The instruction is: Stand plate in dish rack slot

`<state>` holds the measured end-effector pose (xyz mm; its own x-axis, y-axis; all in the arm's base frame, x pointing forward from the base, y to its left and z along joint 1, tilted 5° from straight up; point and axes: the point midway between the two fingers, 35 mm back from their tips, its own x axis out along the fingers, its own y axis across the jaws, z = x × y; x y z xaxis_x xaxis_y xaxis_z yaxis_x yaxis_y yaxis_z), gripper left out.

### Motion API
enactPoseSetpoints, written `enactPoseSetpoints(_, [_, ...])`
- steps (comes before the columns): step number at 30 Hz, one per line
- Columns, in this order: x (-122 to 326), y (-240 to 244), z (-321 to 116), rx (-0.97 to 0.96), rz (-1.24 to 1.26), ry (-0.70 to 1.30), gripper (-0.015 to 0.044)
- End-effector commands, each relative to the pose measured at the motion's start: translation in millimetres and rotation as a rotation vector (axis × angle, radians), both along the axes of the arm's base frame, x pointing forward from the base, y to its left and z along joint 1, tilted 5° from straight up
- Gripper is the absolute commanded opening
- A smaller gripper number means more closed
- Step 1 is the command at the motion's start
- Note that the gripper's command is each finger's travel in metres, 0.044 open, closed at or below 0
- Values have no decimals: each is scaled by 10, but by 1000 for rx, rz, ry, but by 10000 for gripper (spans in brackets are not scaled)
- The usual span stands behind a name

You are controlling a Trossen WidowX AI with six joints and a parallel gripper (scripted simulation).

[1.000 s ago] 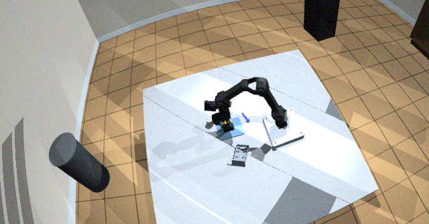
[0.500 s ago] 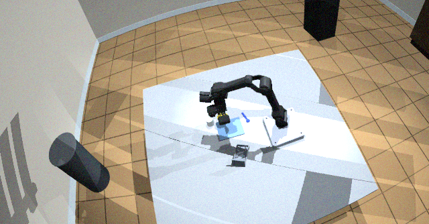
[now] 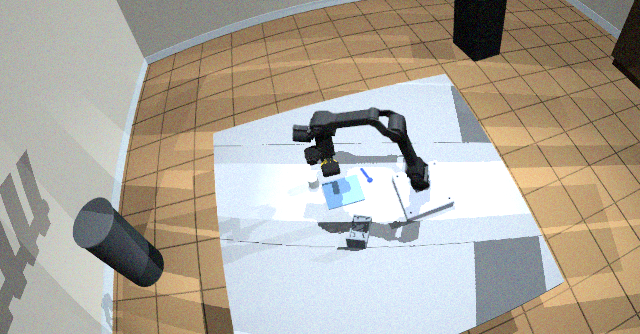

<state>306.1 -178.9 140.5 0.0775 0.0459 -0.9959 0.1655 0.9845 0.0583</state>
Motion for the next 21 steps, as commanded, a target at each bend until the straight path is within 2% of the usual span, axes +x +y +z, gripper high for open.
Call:
enactPoseSetpoints(1, [-5,-12,140,3,3,0,0])
enactPoseSetpoints(11, [-29,1,358,11,-2,7,0])
enactPoseSetpoints(16, [-186,642,436,25,-144,16,0])
enactPoseSetpoints(21, [-524,1278,429,43,-310,28,0])
